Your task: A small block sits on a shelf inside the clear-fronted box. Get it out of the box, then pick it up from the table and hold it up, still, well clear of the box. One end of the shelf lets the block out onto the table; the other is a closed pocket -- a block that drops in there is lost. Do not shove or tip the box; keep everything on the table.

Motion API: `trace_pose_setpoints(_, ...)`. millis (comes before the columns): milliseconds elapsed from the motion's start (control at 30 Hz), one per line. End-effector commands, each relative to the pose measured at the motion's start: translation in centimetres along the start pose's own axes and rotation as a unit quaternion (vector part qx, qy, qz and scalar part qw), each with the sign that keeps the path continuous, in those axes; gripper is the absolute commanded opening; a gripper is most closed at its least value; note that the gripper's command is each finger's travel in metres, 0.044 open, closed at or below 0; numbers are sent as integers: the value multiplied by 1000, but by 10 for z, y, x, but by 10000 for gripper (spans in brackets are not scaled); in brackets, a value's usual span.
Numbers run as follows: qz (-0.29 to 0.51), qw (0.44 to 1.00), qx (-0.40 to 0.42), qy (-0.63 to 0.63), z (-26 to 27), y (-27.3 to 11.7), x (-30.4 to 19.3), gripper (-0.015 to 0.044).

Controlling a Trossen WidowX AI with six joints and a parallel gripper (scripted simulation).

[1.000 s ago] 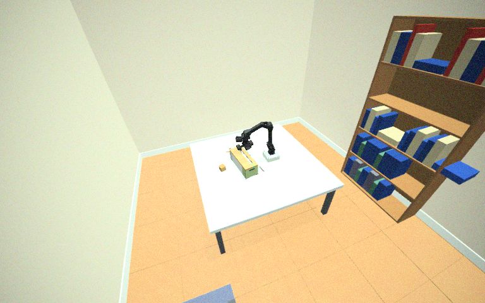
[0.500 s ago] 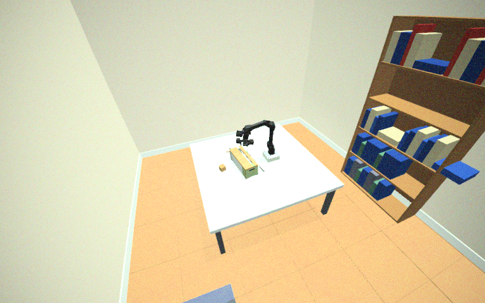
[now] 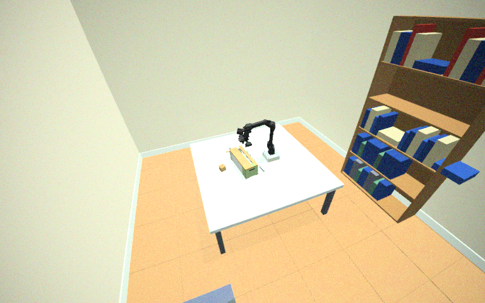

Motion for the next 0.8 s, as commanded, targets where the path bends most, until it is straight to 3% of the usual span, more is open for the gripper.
trace_pose_setpoints(0,-24,888,53,456,-10,0,-12,285)
trace_pose_setpoints(367,-10,651,99,753,-19,-1,-21,285)
trace_pose_setpoints(767,33,288,140,947,-28,-3,-31,285)
Point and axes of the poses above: the point midway between the two fingers, 35 mm back from their tips, its own y axis out along the fingers, its own z axis across the jaws, x = y × z, the point moved 3 cm from there along -y, back along the fingers, and after that the axes turned 1 degree about y, right-handed, at the moved point
